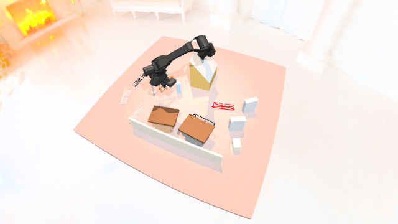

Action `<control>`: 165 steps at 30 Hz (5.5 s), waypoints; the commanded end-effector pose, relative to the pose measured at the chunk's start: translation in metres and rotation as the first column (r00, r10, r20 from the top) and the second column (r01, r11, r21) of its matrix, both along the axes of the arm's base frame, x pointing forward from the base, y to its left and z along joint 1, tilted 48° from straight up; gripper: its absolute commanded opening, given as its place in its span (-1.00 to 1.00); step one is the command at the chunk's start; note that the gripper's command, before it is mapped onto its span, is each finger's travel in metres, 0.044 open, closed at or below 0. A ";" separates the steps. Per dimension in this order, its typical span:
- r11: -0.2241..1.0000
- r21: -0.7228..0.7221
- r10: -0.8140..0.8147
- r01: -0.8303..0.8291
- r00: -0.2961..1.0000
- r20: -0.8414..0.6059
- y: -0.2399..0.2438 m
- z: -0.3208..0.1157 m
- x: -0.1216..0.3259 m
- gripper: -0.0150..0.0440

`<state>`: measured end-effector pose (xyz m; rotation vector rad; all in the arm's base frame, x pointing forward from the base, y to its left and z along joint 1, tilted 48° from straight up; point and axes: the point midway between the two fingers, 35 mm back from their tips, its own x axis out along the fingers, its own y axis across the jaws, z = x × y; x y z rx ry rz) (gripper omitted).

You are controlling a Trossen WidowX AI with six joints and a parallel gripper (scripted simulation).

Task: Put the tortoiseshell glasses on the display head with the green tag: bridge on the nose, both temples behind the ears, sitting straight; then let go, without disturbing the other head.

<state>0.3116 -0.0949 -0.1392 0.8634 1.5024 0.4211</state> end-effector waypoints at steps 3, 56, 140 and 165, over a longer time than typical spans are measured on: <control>0.993 -0.027 0.121 -0.119 0.984 0.127 -0.017 -0.017 -0.002 -0.49; 0.923 -0.121 0.383 -0.365 0.838 0.390 0.001 -0.090 -0.007 -0.49; 0.923 -0.118 0.381 -0.365 0.837 0.391 0.024 -0.063 0.026 -0.49; 0.923 -0.118 0.381 -0.365 0.837 0.391 0.024 -0.063 0.026 -0.49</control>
